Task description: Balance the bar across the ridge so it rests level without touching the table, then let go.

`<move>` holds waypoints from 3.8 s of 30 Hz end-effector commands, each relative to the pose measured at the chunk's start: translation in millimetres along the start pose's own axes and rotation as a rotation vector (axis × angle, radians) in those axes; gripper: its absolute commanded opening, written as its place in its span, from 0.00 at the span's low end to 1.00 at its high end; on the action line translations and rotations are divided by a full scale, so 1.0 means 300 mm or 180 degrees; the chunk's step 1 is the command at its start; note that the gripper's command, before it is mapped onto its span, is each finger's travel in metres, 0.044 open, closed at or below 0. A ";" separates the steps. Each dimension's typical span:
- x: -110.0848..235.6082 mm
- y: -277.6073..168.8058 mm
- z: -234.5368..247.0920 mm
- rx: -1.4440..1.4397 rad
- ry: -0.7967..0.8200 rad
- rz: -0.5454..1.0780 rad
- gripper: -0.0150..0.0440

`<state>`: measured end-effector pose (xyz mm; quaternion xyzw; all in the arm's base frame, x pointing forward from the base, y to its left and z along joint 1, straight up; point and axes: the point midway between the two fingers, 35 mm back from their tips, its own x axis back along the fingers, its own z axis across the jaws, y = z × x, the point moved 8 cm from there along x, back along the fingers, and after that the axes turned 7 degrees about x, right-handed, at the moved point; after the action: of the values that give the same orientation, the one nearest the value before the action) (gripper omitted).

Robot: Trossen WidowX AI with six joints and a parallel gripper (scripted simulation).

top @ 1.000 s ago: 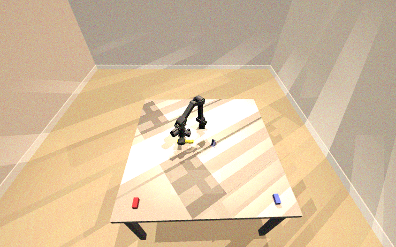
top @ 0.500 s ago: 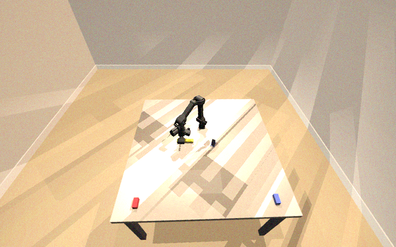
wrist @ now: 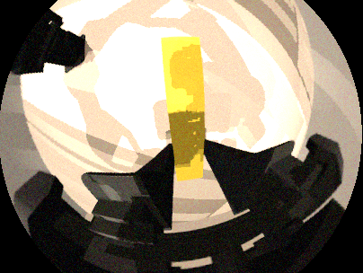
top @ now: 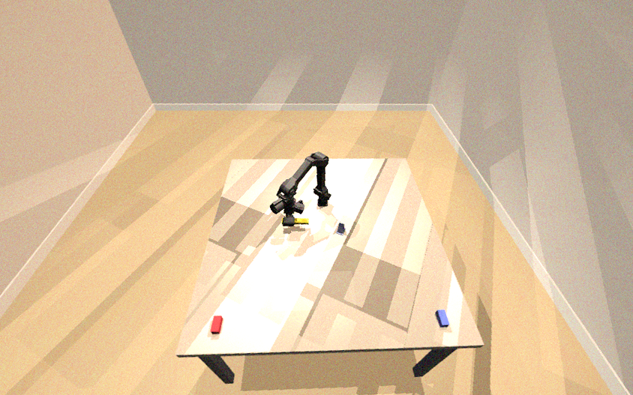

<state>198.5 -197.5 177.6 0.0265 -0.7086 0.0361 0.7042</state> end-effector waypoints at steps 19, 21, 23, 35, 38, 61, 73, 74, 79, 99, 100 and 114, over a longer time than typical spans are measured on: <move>0.197 0.013 0.011 0.0017 -0.0026 0.0010 0.25; 0.214 0.016 0.013 0.0018 -0.0026 0.0009 0.25; 0.226 0.018 0.015 0.0018 -0.0026 0.0008 0.25; 0.228 0.128 -0.069 0.0568 -0.0033 0.0003 0.25; 0.229 0.161 -0.090 0.0727 -0.0035 0.0002 0.25; 0.233 0.439 -0.208 0.1985 -0.0049 -0.0009 0.25; 0.236 0.594 -0.237 0.2647 -0.0058 -0.0014 0.25; 0.236 0.607 -0.239 0.2702 -0.0058 -0.0014 0.25; 0.237 0.673 -0.245 0.2975 -0.0062 -0.0016 0.25; 0.242 0.902 -0.251 0.3829 -0.0076 -0.0023 0.25; 0.241 0.902 -0.251 0.3829 -0.0076 -0.0023 0.25; 0.176 0.910 -0.257 0.3831 -0.0077 -0.0023 0.25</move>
<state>251.2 81.4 234.1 0.4222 -0.5726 0.4319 0.5544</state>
